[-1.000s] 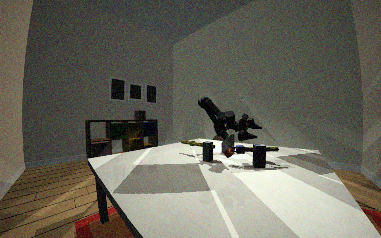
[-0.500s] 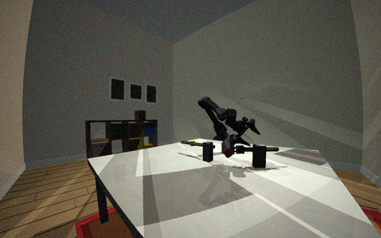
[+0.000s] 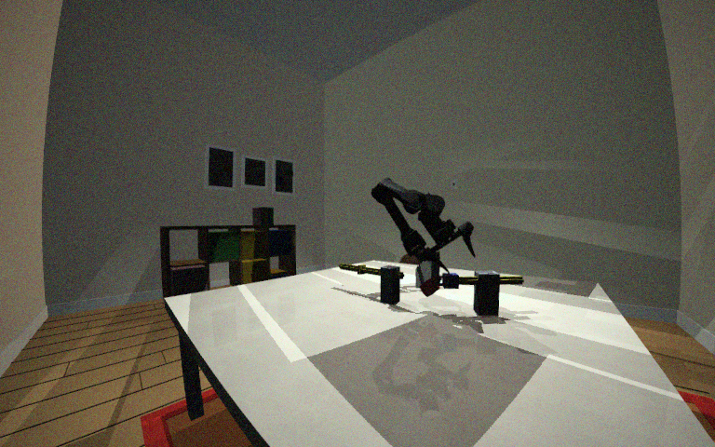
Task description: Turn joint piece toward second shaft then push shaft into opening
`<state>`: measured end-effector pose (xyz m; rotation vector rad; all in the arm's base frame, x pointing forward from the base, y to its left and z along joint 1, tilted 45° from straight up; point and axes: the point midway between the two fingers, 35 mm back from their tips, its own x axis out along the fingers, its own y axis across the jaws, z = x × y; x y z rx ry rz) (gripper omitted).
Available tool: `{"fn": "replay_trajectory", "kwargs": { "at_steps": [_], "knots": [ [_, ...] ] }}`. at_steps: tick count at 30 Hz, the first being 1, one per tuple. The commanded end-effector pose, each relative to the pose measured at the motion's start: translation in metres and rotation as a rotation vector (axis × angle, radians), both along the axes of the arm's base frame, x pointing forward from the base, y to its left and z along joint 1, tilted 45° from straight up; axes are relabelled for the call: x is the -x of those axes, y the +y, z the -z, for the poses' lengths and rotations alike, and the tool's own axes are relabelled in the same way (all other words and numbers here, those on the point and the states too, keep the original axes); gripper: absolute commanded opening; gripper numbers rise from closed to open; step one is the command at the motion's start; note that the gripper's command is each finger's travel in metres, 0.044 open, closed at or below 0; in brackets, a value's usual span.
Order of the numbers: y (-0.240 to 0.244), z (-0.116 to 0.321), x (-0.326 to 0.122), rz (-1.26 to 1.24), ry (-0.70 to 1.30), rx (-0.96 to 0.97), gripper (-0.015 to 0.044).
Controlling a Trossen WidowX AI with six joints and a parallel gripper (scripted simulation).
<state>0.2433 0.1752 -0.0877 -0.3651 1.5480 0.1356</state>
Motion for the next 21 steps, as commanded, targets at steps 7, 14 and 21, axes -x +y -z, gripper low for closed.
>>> {"fn": "replay_trajectory", "kwargs": {
  "at_steps": [7,14,21],
  "knots": [
    [-0.043,-0.034,-0.015,0.207,-0.035,0.295,0.0440],
    [-0.063,-0.069,-0.025,0.312,-0.092,0.481,0.0440],
    [-0.077,-0.100,-0.033,0.371,-0.154,0.618,0.0440]
  ]
}}
